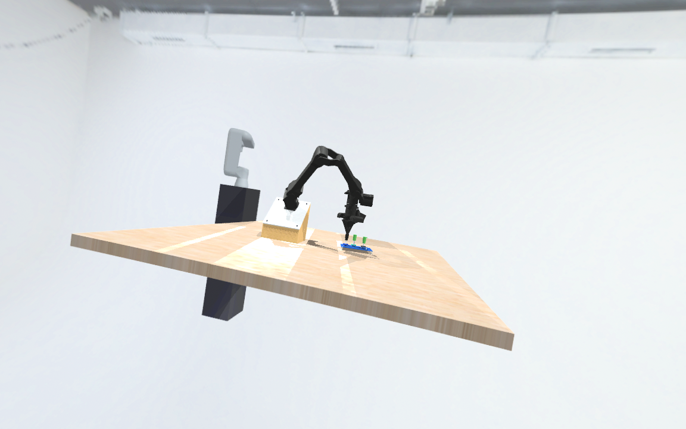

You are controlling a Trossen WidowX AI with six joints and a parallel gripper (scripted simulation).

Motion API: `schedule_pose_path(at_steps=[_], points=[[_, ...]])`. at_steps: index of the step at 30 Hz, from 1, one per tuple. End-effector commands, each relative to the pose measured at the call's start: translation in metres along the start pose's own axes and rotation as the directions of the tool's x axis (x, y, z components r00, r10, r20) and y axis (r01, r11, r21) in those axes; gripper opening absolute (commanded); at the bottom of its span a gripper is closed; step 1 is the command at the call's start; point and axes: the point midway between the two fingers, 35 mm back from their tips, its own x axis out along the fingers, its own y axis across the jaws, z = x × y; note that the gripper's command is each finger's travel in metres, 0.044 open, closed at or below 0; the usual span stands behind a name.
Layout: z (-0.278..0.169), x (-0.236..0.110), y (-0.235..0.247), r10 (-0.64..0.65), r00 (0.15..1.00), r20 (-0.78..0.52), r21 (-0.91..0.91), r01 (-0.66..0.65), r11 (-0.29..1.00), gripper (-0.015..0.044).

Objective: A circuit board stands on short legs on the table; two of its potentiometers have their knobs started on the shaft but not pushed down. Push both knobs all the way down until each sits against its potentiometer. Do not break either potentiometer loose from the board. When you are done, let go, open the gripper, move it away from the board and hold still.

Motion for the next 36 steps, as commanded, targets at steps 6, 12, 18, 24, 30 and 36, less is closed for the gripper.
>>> schedule_pose_path(at_steps=[6, 12, 18, 24, 30, 36], points=[[-0.001, 0.008, -0.001, -0.001, 1.0, -0.005, -0.001, 0.001, 1.0, 0.0], [-0.001, 0.008, -0.001, -0.001, 1.0, -0.005, -0.001, 0.001, 1.0, 0.0], [-0.001, 0.012, -0.001, -0.001, 1.0, -0.006, -0.001, 0.001, 1.0, 0.0], [-0.001, 0.014, -0.001, -0.001, 1.0, -0.006, -0.001, 0.001, 1.0, 0.0], [-0.001, 0.014, -0.001, -0.001, 1.0, -0.006, -0.001, 0.001, 1.0, 0.0], [-0.001, 0.019, -0.001, -0.001, 1.0, -0.006, -0.001, 0.001, 1.0, 0.0]])
